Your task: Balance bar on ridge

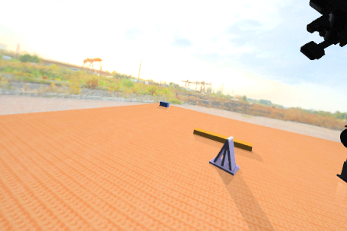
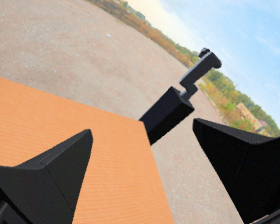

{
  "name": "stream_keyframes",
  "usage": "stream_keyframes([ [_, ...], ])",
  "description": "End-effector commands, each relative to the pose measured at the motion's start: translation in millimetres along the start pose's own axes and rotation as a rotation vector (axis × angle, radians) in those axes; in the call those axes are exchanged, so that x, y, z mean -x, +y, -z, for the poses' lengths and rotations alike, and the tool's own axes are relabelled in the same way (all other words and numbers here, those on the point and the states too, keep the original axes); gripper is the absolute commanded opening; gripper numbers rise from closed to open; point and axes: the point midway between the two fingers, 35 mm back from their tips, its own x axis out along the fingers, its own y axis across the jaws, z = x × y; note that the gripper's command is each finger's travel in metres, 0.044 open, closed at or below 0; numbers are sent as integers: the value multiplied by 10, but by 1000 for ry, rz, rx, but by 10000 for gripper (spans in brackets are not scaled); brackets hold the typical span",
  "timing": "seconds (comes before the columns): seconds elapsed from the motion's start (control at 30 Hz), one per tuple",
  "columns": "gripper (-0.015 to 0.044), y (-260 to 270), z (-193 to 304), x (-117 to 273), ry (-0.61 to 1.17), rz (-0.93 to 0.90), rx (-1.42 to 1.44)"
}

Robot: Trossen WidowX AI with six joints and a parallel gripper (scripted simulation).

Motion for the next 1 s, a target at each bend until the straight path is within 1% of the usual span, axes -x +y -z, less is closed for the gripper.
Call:
stream_keyframes([
  [0.0, 374, 11, -5, -2, 0, -4, 2],
  [0.07, 321, 100, -45, -15, -2, -33, 19],
  [0.1, 315, 167, -73, -23, -3, -55, 33],
  [0.53, 315, 1085, -340, -17, -6, -339, 205],
  [0.97, 315, 2011, -399, 188, 21, -609, 382],
])
